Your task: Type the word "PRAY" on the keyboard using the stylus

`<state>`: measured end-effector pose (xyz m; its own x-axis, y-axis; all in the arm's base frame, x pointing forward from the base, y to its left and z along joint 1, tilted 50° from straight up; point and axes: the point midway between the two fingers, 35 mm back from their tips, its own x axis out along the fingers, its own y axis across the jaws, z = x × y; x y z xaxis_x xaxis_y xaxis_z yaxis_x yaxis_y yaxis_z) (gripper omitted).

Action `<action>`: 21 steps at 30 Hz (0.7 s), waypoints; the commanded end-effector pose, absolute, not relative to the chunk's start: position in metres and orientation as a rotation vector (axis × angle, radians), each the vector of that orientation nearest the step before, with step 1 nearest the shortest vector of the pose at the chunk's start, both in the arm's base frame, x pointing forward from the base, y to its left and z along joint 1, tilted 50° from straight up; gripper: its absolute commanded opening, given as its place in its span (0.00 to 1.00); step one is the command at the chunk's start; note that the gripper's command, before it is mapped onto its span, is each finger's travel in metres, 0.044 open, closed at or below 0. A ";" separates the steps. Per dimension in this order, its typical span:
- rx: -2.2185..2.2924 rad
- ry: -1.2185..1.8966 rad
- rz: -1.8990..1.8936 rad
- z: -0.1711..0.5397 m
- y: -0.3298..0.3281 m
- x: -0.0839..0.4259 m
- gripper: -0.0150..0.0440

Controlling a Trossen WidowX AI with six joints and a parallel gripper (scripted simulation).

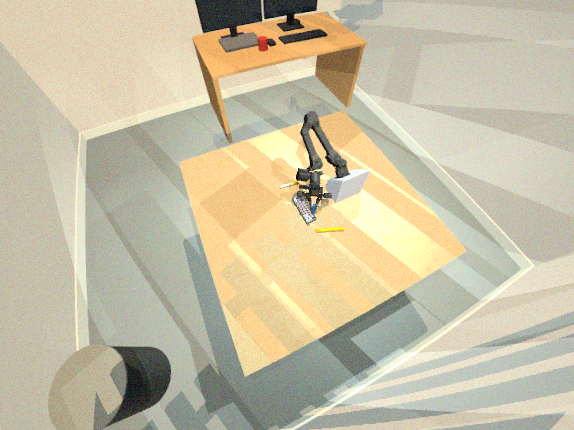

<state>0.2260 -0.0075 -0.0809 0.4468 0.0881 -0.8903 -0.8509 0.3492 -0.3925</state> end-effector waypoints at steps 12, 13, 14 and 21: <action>-1.030 0.912 0.741 -0.087 -0.012 0.224 0.39; -1.030 0.912 0.741 -0.087 -0.012 0.224 0.39; -1.030 0.912 0.741 -0.087 -0.012 0.224 0.39; -1.030 0.912 0.741 -0.088 -0.014 0.224 0.39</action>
<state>0.2260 -0.0134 -0.0860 0.4473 0.0896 -0.8899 -0.8512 0.3479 -0.3929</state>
